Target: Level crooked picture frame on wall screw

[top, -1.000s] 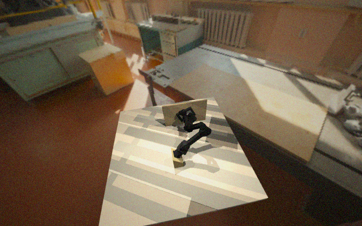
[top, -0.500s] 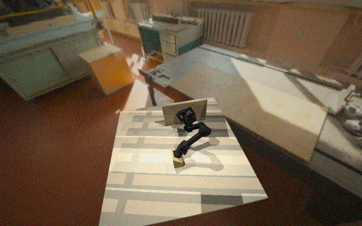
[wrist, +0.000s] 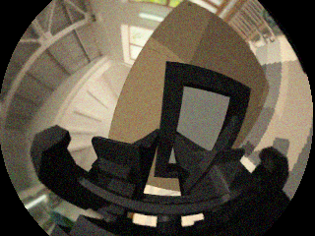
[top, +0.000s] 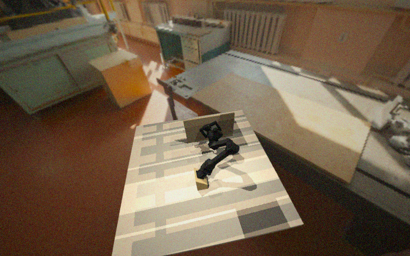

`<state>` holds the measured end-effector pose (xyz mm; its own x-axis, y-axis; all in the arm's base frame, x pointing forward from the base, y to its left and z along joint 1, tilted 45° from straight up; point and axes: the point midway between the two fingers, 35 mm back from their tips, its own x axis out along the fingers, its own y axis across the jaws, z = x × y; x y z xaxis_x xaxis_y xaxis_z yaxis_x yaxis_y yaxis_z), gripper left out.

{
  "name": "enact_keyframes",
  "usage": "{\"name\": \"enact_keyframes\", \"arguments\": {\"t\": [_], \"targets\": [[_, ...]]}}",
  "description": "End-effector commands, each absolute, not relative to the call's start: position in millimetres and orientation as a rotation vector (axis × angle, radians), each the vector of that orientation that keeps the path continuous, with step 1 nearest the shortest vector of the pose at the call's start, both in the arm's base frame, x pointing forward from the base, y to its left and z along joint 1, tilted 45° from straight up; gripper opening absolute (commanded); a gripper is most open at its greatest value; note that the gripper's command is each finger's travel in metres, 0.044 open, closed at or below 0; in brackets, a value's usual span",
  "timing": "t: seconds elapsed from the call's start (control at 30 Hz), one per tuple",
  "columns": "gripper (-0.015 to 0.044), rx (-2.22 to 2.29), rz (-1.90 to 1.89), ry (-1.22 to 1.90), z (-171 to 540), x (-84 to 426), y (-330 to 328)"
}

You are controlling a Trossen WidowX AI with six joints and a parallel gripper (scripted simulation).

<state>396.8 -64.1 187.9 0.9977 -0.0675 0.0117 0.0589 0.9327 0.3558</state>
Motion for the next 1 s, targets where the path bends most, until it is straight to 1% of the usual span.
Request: {"name": "enact_keyframes", "arguments": {"t": [0.0,0.97], "targets": [[0.0000,0.359,-0.051,-0.032,191.9,397.2,-61.7],[0.0000,0.359,-0.051,-0.032,197.6,396.9,-63.8]]}}
